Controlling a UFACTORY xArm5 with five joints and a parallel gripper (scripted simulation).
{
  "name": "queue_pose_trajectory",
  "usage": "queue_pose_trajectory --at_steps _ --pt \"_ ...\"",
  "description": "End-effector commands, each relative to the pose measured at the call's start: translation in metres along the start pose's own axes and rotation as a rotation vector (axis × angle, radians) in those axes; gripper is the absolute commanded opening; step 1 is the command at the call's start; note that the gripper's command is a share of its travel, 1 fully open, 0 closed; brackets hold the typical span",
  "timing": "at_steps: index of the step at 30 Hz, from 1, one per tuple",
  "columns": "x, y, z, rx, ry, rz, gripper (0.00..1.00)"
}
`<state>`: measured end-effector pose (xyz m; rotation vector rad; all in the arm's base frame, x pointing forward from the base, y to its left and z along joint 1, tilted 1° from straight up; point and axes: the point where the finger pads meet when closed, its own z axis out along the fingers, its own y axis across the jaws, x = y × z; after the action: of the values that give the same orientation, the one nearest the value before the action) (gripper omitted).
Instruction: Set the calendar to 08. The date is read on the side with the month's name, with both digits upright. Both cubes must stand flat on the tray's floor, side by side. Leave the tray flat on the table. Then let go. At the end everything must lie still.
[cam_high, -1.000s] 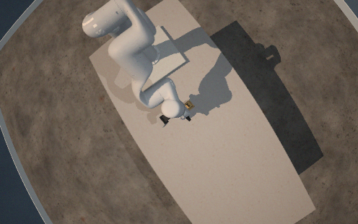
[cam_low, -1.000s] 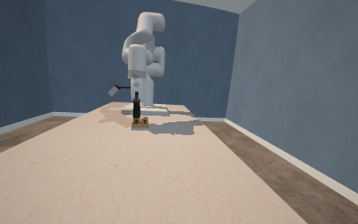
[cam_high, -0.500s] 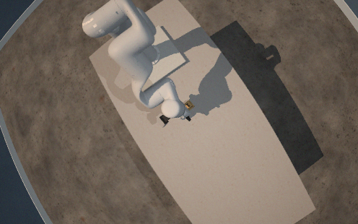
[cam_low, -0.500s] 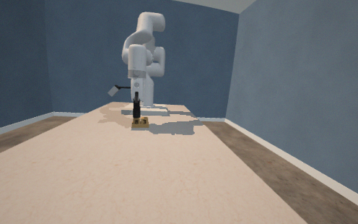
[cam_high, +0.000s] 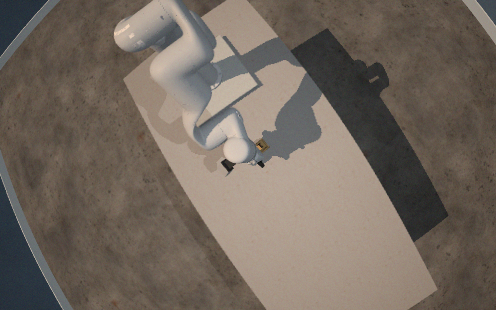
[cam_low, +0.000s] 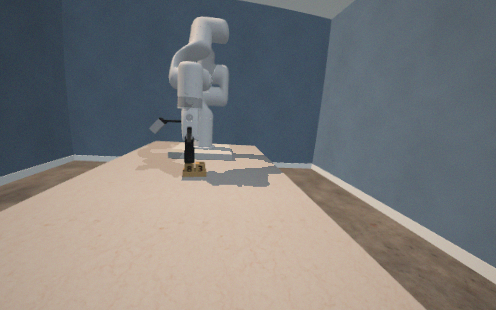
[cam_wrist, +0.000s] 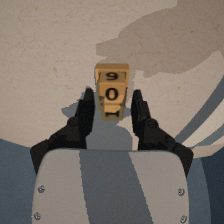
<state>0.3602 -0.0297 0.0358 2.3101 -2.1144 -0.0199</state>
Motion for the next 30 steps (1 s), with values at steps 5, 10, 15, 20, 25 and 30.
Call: queue_pose_trajectory --at_steps 5,10,15,20,25,30 --pt "0.0 -0.001 -0.001 0.003 0.001 0.0 0.49" --pt "0.0 -0.001 -0.001 0.003 0.001 0.0 0.49" --pt "0.0 -0.001 0.001 0.003 0.001 0.0 0.49" --pt "0.0 -0.001 0.008 0.003 0.001 0.0 0.49" --pt "0.0 -0.001 0.013 0.003 0.001 0.0 0.49" --pt "0.0 -0.001 0.021 0.003 0.001 0.0 0.49"
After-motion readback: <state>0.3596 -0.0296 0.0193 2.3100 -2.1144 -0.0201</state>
